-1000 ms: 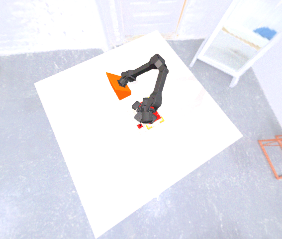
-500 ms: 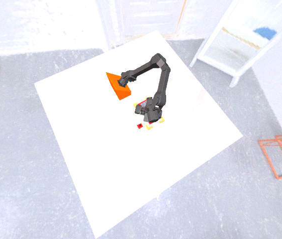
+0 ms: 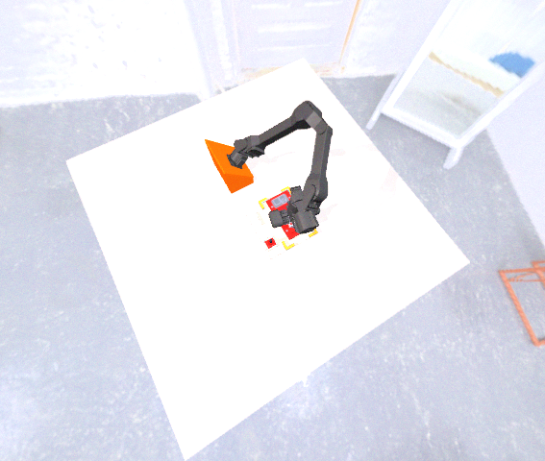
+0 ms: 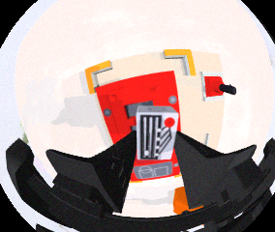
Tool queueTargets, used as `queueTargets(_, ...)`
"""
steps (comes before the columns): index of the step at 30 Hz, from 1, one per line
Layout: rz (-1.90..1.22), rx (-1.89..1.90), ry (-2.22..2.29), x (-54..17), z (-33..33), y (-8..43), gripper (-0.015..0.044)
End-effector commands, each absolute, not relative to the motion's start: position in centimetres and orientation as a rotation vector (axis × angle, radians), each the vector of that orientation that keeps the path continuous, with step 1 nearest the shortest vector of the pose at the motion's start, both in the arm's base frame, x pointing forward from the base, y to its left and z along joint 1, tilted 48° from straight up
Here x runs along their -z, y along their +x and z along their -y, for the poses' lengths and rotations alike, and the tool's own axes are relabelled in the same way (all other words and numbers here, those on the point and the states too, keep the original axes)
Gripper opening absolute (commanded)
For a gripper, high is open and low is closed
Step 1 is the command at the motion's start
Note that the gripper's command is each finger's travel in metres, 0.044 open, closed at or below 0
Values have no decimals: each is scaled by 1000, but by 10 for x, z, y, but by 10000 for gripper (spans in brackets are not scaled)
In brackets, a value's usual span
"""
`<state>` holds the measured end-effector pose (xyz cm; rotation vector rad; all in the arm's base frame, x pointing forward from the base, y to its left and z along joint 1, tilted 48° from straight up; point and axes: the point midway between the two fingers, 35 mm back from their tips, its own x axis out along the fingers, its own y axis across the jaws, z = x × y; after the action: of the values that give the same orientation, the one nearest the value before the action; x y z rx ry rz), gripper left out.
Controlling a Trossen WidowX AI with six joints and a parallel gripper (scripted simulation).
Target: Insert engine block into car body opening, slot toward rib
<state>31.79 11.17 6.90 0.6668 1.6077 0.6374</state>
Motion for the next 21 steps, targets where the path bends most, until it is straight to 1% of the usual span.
queueTargets(1,-1554,-732,588,-73,-118,315,0)
queueTargets(5,-1516,-799,527,-76,-123,313,0)
queueTargets(11,-1497,-827,498,-77,-124,313,157)
queueTargets(21,-1497,-827,498,-77,-124,313,159)
